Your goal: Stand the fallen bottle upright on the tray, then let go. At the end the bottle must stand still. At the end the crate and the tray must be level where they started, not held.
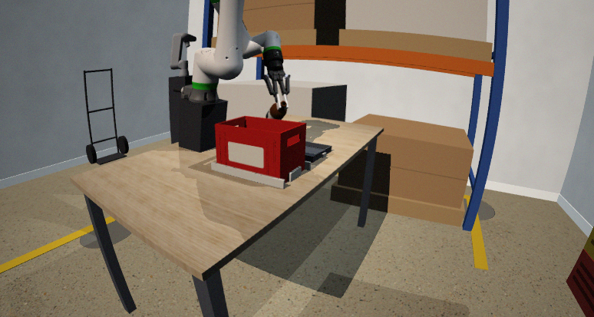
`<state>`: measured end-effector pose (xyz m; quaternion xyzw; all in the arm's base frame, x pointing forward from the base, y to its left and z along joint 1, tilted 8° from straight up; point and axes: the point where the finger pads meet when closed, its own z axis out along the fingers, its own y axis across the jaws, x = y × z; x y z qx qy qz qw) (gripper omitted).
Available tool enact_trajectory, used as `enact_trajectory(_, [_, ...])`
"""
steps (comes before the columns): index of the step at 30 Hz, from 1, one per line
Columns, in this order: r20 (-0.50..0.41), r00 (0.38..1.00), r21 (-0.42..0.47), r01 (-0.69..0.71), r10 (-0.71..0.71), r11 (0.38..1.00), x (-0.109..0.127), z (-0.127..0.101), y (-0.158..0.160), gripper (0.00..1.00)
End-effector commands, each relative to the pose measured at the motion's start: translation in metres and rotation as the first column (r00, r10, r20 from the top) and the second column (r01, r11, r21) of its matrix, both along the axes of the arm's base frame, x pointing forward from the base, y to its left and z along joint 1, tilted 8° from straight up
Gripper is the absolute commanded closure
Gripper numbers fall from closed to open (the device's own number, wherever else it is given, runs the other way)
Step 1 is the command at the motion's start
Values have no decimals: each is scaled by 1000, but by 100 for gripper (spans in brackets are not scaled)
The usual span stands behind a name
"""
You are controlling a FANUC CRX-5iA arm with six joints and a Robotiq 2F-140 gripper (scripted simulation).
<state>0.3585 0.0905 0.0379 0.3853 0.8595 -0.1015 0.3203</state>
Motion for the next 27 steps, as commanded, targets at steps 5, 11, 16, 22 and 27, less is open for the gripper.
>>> enact_trajectory(5, [37, 999, -39, 6, -4, 999, -1, 0, 1, 100])
enact_trajectory(11, [56, 998, -58, 8, -5, 998, -1, 0, 1, 100])
enact_trajectory(16, [76, 997, -75, 9, -3, 997, -1, 0, 2, 100])
enact_trajectory(22, [88, 996, -85, 10, -2, 996, -1, 0, 2, 100])
enact_trajectory(27, [90, 996, -86, 10, -2, 996, -1, 0, 3, 100])
